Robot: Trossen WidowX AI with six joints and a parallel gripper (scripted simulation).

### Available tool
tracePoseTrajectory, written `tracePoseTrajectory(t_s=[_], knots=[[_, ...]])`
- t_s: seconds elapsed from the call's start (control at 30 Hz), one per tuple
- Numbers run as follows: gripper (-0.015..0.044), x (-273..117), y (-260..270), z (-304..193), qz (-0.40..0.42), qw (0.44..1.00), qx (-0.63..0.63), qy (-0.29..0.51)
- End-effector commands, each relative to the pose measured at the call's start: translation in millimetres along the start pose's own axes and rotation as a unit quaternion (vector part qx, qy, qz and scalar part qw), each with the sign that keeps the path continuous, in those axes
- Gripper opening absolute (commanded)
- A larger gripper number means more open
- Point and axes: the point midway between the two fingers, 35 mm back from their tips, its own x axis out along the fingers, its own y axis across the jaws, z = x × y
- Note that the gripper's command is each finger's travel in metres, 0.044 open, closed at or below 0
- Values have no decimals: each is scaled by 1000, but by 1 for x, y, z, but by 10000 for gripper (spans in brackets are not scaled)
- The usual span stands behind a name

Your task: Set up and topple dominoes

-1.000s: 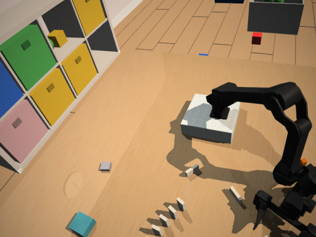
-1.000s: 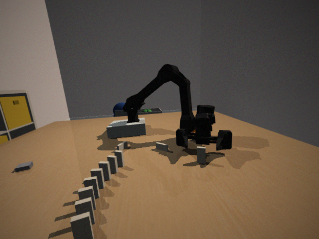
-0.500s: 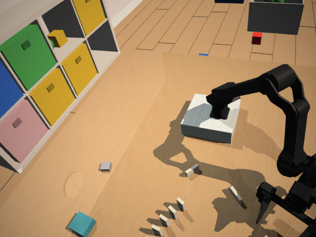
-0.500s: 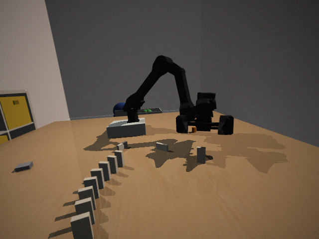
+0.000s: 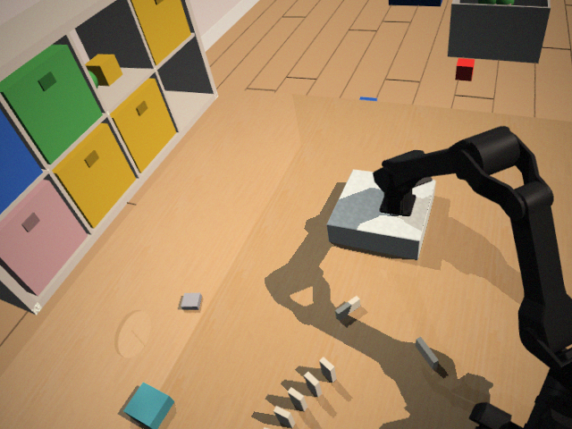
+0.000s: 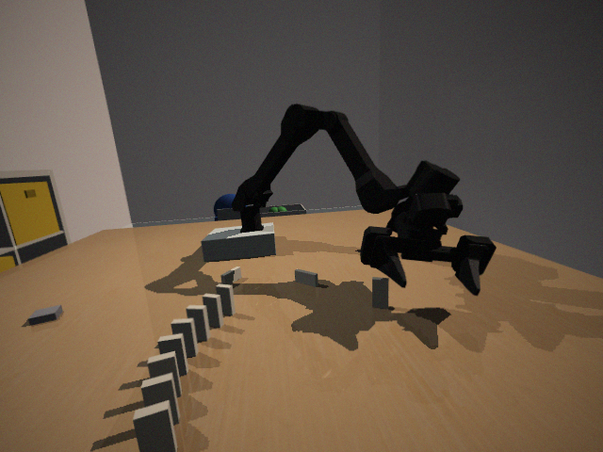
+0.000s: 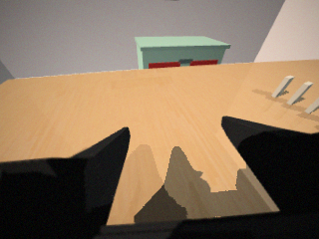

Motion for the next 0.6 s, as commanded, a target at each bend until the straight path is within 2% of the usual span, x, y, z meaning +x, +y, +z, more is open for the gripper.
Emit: tracePoseTrajectory(t_s=[0.0,0.07,0.23,0.57], knots=[[440,25,7,3,52,982,10,182],[440,23,1,4,56,967,20,246],[440,12,-12,13,58,934,59,349],[440,-38,-54,27,12,840,119,530]])
